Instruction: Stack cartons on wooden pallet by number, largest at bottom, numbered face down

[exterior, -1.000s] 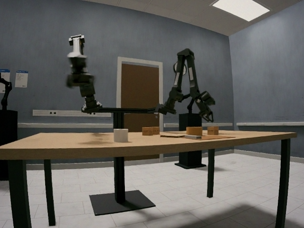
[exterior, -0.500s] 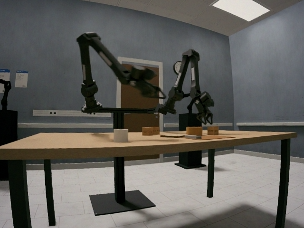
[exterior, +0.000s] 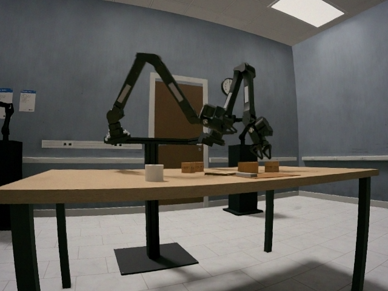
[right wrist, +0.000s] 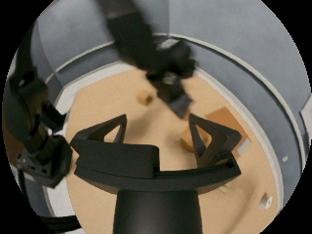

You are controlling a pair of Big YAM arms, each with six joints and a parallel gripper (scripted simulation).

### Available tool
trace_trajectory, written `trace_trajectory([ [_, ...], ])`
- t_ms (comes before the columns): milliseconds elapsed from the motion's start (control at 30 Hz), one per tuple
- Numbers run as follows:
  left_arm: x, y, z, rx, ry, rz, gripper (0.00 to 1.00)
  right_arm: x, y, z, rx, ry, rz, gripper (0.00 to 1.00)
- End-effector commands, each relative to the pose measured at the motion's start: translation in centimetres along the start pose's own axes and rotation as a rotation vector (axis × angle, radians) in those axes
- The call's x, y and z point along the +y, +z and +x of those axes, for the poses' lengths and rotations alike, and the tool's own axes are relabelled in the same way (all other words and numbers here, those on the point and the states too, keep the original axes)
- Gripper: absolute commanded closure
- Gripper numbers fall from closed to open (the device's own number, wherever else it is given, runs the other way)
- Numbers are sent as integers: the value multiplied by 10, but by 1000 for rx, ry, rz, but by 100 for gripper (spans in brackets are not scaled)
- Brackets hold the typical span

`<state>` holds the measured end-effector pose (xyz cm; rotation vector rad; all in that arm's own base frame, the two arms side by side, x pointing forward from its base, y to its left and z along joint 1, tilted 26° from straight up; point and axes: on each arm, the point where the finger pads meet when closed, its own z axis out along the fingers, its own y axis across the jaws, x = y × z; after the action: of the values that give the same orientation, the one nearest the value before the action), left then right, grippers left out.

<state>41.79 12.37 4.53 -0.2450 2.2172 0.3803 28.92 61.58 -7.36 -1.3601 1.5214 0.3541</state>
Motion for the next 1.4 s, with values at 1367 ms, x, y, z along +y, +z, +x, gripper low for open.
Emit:
trace_trajectory([
  [1367,5,49,-15,-17,4,-10,21,51,19,-16,-64,-29,-28,0],
])
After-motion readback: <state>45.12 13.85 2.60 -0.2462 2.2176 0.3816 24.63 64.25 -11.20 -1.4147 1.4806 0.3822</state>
